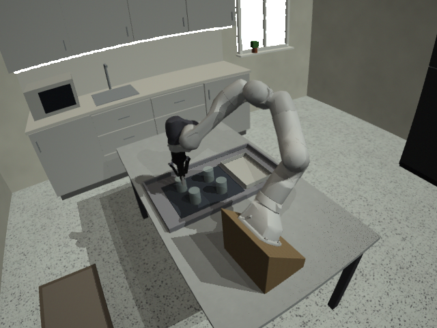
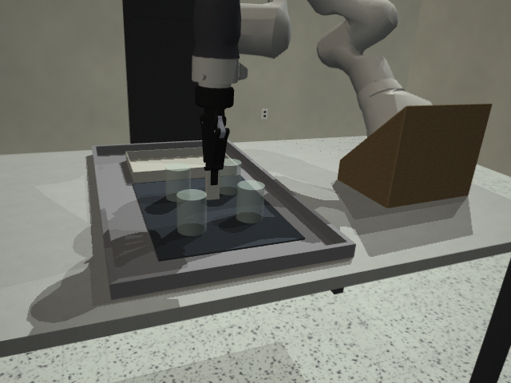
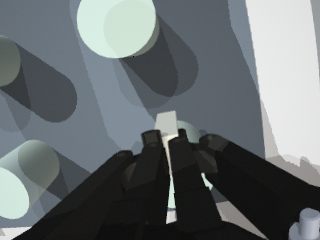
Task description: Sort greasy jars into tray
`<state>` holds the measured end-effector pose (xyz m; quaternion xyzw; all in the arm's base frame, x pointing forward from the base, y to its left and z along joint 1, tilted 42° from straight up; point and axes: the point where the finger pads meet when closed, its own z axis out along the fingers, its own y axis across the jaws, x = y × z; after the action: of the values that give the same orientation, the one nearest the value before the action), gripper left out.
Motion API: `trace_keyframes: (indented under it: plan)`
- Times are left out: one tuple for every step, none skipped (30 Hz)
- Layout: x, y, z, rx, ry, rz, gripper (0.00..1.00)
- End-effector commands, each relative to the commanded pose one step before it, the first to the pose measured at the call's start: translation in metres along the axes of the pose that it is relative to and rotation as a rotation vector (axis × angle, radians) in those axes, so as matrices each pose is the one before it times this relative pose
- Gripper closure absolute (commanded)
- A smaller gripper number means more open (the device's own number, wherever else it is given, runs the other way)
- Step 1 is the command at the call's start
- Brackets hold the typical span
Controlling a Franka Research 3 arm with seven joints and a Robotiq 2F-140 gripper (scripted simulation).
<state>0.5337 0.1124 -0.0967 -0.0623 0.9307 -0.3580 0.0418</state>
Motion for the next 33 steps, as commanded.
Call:
trace_keyframes:
  plan:
    - [-0.00022,-0.00029,0.00001,0.00063,0.00345,-0.00316,1.00]
    - [-0.00013,0.00000,-0.00011,0.00000,0.00000,0.00000,1.00]
    - [-0.00013,0.00000,-0.00011,0.00000,0.00000,0.00000,1.00]
    - [-0.00013,0.00000,-0.00011,0.00000,0.00000,0.00000,1.00]
    - [-0.00013,0.00000,-0.00011,0.00000,0.00000,0.00000,1.00]
    - [-0.00013,0.00000,-0.00011,0.00000,0.00000,0.00000,1.00]
    - [-0.00013,0.00000,-0.00011,0.00000,0.00000,0.00000,1.00]
    - [-0.00013,0.00000,-0.00011,0.00000,0.00000,0.00000,1.00]
    - [-0.00013,0.00000,-0.00011,0.00000,0.00000,0.00000,1.00]
    - [-0.00013,0.00000,-0.00011,0.00000,0.00000,0.00000,1.00]
    - [-0.00013,0.00000,-0.00011,0.00000,0.00000,0.00000,1.00]
    - [-0.00013,0.00000,-0.00011,0.00000,0.00000,0.00000,1.00]
    - [0.00000,0.00000,0.00000,0.00000,0.00000,0.00000,1.00]
    - [0.00000,0.00000,0.00000,0.00000,0.00000,0.00000,1.00]
    - [-0.00013,0.00000,-0.00011,0.00000,0.00000,0.00000,1.00]
    - [-0.00013,0.00000,-0.00011,0.00000,0.00000,0.00000,1.00]
    - [-0.00013,0.00000,-0.00011,0.00000,0.00000,0.00000,1.00]
    - [-0.00013,0.00000,-0.00011,0.00000,0.00000,0.00000,1.00]
    - [-0.00013,0.00000,-0.00011,0.00000,0.00000,0.00000,1.00]
    - [-0.00013,0.00000,-0.00011,0.00000,0.00000,0.00000,1.00]
    - [-0.00013,0.00000,-0.00011,0.00000,0.00000,0.00000,1.00]
    - [-0.00013,0.00000,-0.00011,0.00000,0.00000,0.00000,1.00]
    - [-0.00013,0.00000,-0.00011,0.00000,0.00000,0.00000,1.00]
    - [-0.00013,0.00000,-0.00011,0.00000,0.00000,0.00000,1.00]
    - [-0.00013,0.00000,-0.00011,0.00000,0.00000,0.00000,1.00]
    - [-0.00013,0.00000,-0.00011,0.00000,0.00000,0.00000,1.00]
    - [-0.00013,0.00000,-0.00011,0.00000,0.00000,0.00000,1.00]
    - [-0.00013,0.00000,-0.00011,0.00000,0.00000,0.00000,1.00]
    - [-0.00013,0.00000,-0.00011,0.00000,0.00000,0.00000,1.00]
    - [0.00000,0.00000,0.00000,0.00000,0.00000,0.00000,1.00]
    - [0.00000,0.00000,0.00000,0.00000,0.00000,0.00000,1.00]
    - [-0.00013,0.00000,-0.00011,0.00000,0.00000,0.00000,1.00]
    - [-0.00013,0.00000,-0.00011,0.00000,0.00000,0.00000,1.00]
